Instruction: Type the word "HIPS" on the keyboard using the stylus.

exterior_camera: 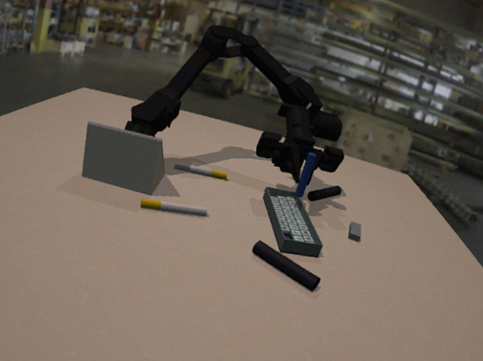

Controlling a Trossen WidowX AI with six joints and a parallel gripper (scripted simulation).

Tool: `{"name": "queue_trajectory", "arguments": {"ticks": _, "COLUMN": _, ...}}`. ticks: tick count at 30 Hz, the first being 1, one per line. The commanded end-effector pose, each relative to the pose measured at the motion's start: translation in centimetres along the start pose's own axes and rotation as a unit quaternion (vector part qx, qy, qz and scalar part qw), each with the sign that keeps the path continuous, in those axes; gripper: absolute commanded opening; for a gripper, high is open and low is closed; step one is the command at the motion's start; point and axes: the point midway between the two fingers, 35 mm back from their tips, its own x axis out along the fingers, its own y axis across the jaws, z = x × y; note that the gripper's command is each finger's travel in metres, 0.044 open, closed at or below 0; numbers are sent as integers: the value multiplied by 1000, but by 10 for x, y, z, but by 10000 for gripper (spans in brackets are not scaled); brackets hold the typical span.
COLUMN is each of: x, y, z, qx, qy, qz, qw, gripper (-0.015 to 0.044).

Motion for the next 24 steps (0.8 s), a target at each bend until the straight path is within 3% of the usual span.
{"name": "queue_trajectory", "arguments": {"ticks": 1, "x": 1, "y": 0, "z": 2, "qx": 0, "qy": 1, "qz": 0, "qw": 1000, "gripper": 81}}
{"name": "queue_trajectory", "arguments": {"ticks": 17, "x": 1, "y": 0, "z": 2, "qx": 0, "qy": 1, "qz": 0, "qw": 1000, "gripper": 81}}
{"name": "queue_trajectory", "arguments": {"ticks": 24, "x": -15, "y": 0, "z": -25, "qx": 0, "qy": 2, "qz": 0, "qw": 1000, "gripper": 81}}
